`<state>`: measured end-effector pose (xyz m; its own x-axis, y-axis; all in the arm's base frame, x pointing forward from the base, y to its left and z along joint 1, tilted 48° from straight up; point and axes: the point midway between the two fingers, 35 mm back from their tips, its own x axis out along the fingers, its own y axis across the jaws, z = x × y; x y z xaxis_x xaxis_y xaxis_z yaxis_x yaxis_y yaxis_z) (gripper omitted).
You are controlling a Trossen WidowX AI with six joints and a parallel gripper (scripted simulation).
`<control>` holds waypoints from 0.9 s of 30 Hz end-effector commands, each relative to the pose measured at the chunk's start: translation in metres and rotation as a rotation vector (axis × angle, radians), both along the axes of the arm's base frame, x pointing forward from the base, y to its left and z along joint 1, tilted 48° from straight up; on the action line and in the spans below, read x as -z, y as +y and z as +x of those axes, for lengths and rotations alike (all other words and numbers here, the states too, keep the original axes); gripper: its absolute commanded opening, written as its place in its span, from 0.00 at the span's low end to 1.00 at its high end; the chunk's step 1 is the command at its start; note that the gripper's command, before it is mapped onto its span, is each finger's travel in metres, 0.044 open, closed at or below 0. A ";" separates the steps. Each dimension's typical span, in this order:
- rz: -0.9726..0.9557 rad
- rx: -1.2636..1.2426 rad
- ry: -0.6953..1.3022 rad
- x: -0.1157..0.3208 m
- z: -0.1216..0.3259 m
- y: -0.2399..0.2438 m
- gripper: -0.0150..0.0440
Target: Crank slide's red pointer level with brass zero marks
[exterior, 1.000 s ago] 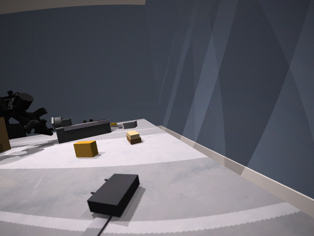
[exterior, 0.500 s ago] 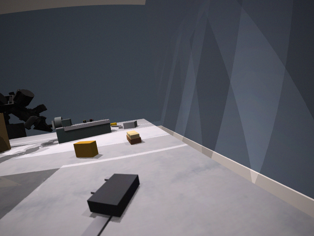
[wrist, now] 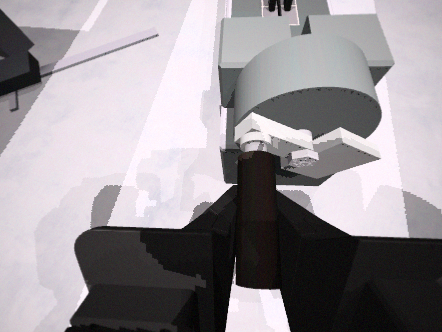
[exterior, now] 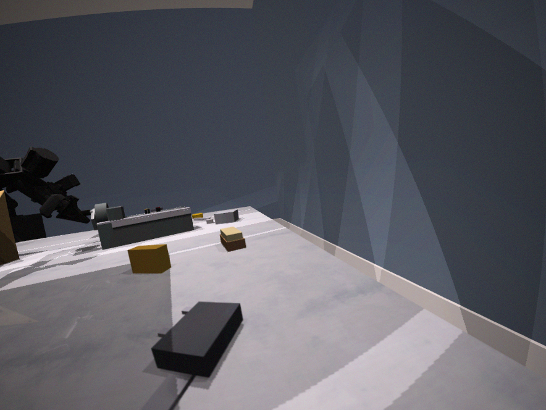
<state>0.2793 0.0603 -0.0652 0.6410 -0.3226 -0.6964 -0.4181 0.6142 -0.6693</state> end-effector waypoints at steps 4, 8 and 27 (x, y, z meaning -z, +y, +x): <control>-0.003 -0.004 -0.011 -0.012 0.003 0.003 0.25; -0.003 -0.004 -0.011 -0.017 0.005 0.002 0.25; -0.004 -0.004 -0.011 -0.033 0.014 -0.009 0.25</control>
<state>0.2896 0.0557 -0.0384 0.6425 -0.3099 -0.7008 -0.4322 0.6086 -0.6654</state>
